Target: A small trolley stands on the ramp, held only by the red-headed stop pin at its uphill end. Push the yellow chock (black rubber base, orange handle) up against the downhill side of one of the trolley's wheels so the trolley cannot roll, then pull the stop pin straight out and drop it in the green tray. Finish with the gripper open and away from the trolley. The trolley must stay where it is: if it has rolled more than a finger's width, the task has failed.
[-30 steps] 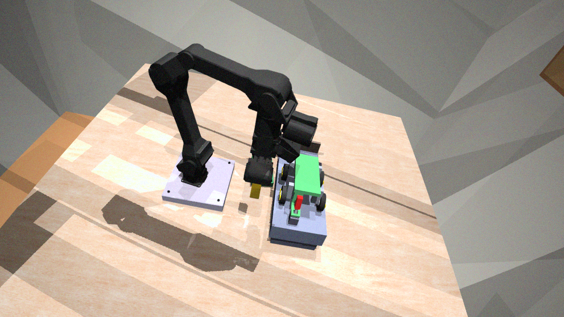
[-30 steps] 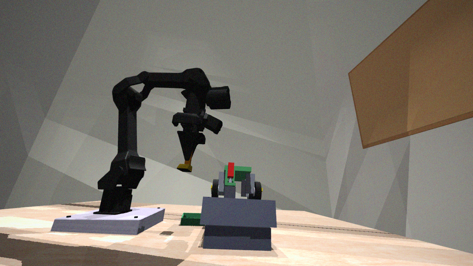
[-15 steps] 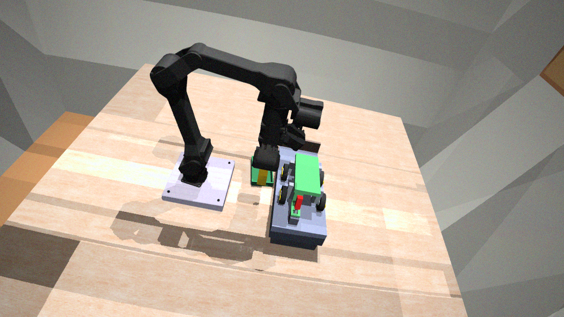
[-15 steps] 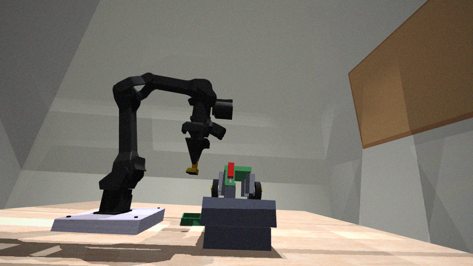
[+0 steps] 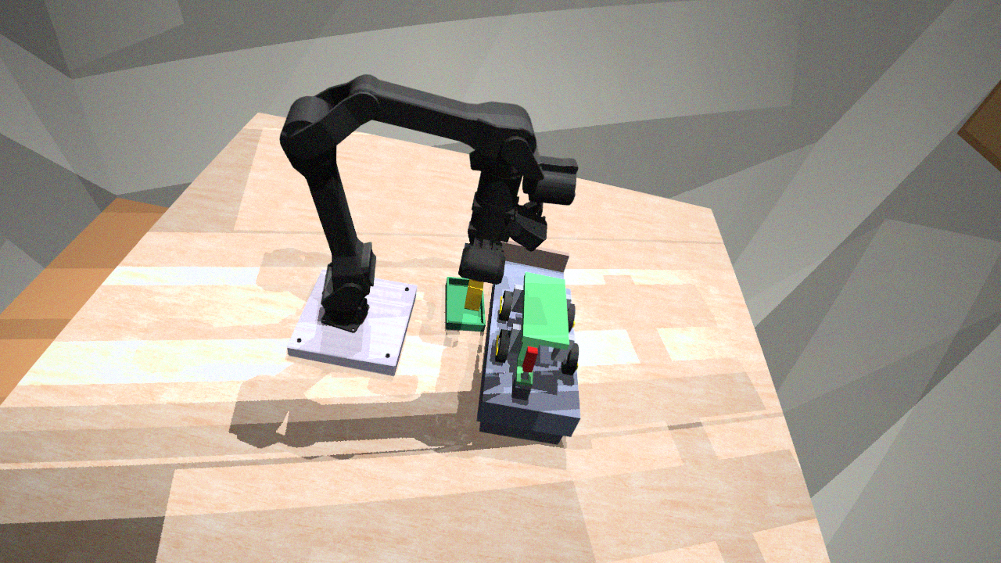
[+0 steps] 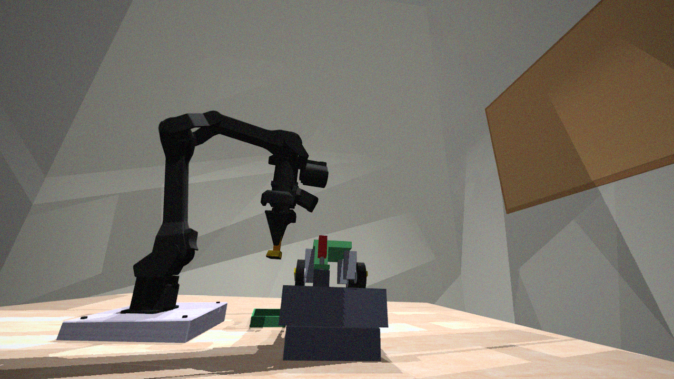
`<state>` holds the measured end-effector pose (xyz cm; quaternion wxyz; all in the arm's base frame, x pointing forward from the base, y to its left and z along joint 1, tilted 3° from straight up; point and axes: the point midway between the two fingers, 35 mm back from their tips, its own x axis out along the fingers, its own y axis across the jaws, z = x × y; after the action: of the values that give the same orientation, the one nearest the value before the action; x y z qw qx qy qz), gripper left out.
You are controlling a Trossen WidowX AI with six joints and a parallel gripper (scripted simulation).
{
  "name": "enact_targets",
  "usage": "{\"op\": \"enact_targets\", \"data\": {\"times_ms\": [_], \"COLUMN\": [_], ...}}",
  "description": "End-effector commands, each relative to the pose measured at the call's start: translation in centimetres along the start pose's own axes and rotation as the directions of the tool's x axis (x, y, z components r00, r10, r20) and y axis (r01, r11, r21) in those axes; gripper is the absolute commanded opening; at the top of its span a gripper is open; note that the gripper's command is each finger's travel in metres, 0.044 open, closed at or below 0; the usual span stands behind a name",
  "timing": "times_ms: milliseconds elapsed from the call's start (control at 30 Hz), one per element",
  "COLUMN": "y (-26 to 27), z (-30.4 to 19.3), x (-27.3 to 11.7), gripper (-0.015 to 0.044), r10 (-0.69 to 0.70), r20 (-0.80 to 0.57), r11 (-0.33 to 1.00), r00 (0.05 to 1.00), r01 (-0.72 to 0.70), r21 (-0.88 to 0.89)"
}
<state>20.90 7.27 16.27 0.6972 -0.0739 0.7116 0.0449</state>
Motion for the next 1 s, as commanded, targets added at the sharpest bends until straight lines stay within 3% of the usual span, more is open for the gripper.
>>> {"op": "enact_targets", "data": {"times_ms": [0, 967], "y": [1.8, 11.1], "z": [0.5, 2.8], "x": [0.0, 0.6], "gripper": [0.0, 0.0], "r10": [0.008, 0.018], "r20": [0.009, 0.011], "r11": [1.0, 1.0], "r00": [1.0, 1.0], "r01": [-0.008, -0.018], "r21": [0.003, 0.003]}}
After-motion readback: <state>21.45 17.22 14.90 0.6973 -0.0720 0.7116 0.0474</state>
